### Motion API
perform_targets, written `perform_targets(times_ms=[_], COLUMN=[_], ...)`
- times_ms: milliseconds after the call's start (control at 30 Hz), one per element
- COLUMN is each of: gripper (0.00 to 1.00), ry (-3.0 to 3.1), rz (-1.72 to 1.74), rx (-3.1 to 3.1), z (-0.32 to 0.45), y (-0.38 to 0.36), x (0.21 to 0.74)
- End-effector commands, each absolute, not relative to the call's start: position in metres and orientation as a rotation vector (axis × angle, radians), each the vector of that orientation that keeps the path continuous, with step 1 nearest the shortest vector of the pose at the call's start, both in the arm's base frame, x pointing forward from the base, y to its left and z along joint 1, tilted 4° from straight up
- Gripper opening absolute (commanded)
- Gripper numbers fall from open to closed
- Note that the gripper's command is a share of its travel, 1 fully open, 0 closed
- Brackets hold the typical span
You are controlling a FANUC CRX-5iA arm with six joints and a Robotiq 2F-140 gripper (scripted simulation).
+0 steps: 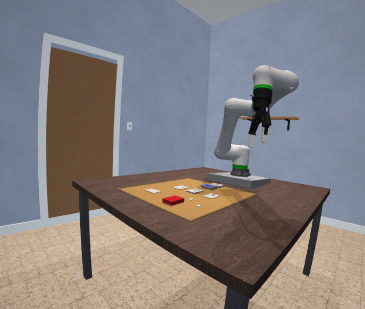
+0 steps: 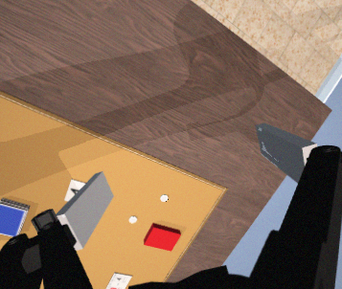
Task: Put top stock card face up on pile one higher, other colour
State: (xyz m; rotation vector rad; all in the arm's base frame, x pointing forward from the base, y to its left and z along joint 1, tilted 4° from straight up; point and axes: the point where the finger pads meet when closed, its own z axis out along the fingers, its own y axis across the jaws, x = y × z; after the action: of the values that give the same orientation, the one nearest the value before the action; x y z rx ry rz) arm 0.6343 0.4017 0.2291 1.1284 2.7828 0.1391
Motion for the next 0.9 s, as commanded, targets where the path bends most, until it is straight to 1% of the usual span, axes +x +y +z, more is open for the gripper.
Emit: perform_targets(times_ms=[0,100,167,267,367,400,433,500,600,633,767,867], gripper=[1.0,1.0,1.0,1.0,1.0,1.0,1.0,1.0,1.0,1.0,1.0,1.0], ry=[2.781,2.769,2.749,2.695,2.61,2.608,2.572,2.572,2.459,2.456,2.322,2.272], rz=[0.139,0.127,0.11,0.071,0.023,0.022,0.006,0.006,-0.04,-0.041,-0.084,-0.099], rx=[1.132,1.18,1.253,1.424,1.64,1.645,1.723,1.723,1.938,1.943,2.153,2.223], z=[0.229,0.222,0.212,0.185,0.15,0.149,0.136,0.136,0.097,0.096,0.056,0.043], y=[0.4,0.38,0.349,0.277,0.187,0.185,0.154,0.154,0.072,0.071,0.0,-0.021], x=[0.635,0.636,0.637,0.63,0.603,0.602,0.588,0.588,0.535,0.533,0.463,0.436])
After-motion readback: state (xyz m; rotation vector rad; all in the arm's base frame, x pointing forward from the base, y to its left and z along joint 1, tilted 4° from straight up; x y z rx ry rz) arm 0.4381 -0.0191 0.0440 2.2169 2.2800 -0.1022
